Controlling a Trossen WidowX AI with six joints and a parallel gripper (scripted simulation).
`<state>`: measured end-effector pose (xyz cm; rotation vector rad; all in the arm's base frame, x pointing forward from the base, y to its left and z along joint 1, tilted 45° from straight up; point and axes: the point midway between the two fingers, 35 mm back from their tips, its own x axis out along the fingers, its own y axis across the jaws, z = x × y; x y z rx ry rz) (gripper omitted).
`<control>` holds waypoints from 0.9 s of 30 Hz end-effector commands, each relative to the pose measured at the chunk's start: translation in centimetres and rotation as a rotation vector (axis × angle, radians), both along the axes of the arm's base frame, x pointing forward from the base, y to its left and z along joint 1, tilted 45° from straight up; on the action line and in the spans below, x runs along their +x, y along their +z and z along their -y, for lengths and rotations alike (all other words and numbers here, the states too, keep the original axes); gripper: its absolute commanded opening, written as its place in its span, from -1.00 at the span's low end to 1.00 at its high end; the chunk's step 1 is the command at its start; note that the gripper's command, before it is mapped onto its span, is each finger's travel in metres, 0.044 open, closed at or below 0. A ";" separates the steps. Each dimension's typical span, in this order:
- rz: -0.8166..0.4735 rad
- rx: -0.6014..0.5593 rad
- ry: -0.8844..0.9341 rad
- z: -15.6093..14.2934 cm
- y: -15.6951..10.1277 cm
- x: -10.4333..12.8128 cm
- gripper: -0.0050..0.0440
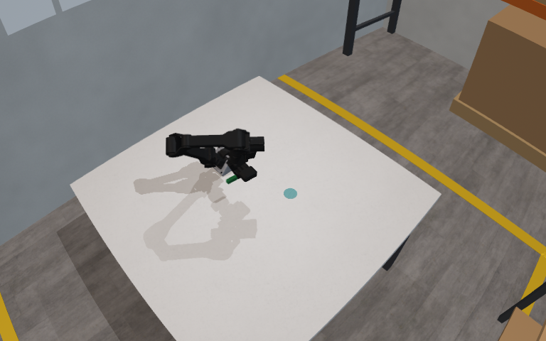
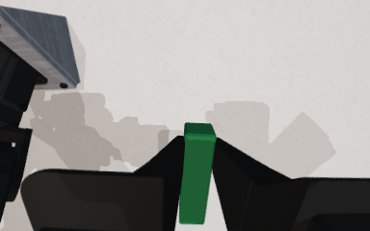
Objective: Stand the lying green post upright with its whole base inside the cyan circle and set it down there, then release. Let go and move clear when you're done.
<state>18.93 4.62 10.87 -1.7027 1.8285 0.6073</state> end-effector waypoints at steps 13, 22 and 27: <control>0.079 0.051 -0.027 -4.3 -0.7 4.0 -0.70; 0.101 0.051 -0.043 -5.6 -1.3 5.5 -0.70; 0.115 0.051 -0.056 -6.5 -1.8 6.6 -0.70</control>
